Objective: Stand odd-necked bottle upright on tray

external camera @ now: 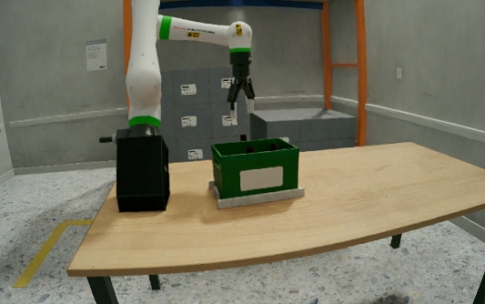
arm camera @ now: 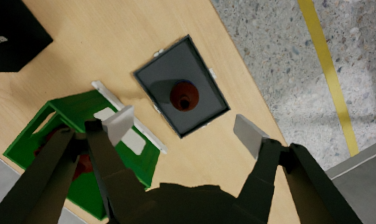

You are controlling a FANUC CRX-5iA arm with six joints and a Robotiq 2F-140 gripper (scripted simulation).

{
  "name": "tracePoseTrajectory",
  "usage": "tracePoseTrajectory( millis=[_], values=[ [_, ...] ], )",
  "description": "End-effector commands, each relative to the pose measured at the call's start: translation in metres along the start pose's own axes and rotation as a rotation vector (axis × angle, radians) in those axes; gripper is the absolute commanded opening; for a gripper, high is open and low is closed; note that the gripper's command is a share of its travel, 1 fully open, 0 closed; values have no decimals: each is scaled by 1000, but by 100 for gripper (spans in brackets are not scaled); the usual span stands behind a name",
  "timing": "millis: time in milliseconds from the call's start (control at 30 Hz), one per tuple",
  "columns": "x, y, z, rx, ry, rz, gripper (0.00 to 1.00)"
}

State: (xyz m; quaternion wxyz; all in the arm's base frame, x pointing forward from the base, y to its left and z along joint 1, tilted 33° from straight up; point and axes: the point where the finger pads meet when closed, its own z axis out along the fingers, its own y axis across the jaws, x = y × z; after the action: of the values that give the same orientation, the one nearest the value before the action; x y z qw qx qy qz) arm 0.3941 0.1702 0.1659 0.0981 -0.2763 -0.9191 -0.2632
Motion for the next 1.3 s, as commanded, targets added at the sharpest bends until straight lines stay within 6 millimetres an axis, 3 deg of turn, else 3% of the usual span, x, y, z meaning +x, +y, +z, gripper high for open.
tracePoseTrajectory(
  millis=[0, 200, 233, 1267],
  values=[
    [0, 0, -2, -1, -1, 0, 100],
    [0, 0, -3, -1, -1, 0, 100],
    [0, 0, -3, -1, -1, 0, 10],
    [0, 0, -3, -1, -1, 0, 10]
  ],
)
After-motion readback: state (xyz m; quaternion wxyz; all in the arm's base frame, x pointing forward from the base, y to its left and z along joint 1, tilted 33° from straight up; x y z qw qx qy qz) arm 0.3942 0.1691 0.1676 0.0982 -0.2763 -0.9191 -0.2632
